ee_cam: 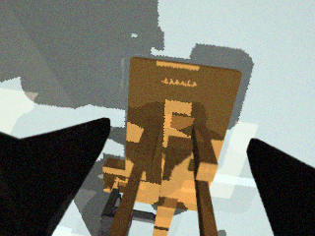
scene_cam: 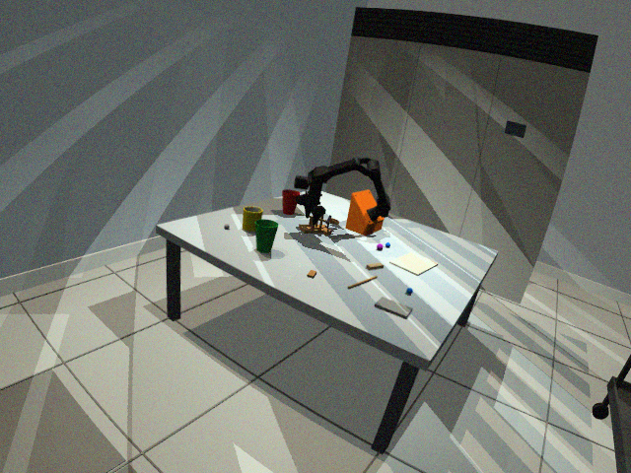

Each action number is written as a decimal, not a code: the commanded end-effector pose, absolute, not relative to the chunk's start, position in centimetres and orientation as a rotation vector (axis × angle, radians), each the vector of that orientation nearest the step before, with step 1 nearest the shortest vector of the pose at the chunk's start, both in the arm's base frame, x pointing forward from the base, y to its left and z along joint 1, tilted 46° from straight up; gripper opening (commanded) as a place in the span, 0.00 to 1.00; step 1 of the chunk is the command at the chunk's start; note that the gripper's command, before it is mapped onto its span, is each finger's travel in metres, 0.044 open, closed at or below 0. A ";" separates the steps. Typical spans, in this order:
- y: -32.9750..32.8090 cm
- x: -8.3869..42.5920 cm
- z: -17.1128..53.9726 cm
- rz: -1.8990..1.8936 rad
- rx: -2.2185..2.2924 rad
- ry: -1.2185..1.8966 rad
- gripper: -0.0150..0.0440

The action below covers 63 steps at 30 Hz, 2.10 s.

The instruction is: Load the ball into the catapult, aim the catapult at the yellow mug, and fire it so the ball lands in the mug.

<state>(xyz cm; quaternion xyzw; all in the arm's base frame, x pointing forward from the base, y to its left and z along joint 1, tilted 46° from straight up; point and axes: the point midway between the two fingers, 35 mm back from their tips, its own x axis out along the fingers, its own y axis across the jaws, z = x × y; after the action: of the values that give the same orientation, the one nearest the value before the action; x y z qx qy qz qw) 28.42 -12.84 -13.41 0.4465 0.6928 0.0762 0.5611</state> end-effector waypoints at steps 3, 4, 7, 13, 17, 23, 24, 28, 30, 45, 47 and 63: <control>-12.0 28.3 -14.1 0.181 1.062 1.634 1.00; -11.9 28.3 -14.2 0.181 1.062 1.634 1.00; -11.5 28.3 -14.5 0.181 1.063 1.634 1.00; -11.8 28.4 -14.3 0.181 1.053 1.633 0.82; -11.8 28.4 -14.3 0.181 1.053 1.633 0.64; -11.8 28.4 -14.3 0.181 1.053 1.633 0.48; -11.8 28.4 -14.3 0.181 1.053 1.633 0.47; -12.6 28.4 -13.6 0.180 1.053 1.633 0.35; -14.6 28.3 -11.7 0.180 1.053 1.634 0.26; -14.3 28.4 -12.0 0.180 1.058 1.634 0.25; -14.1 28.4 -12.2 0.180 1.058 1.634 0.25; -12.2 28.5 -14.0 0.181 1.061 1.633 0.25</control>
<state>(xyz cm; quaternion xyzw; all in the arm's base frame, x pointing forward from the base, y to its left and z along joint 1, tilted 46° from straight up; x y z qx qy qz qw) 28.56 -12.39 -13.82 0.4454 0.6946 0.0788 0.5595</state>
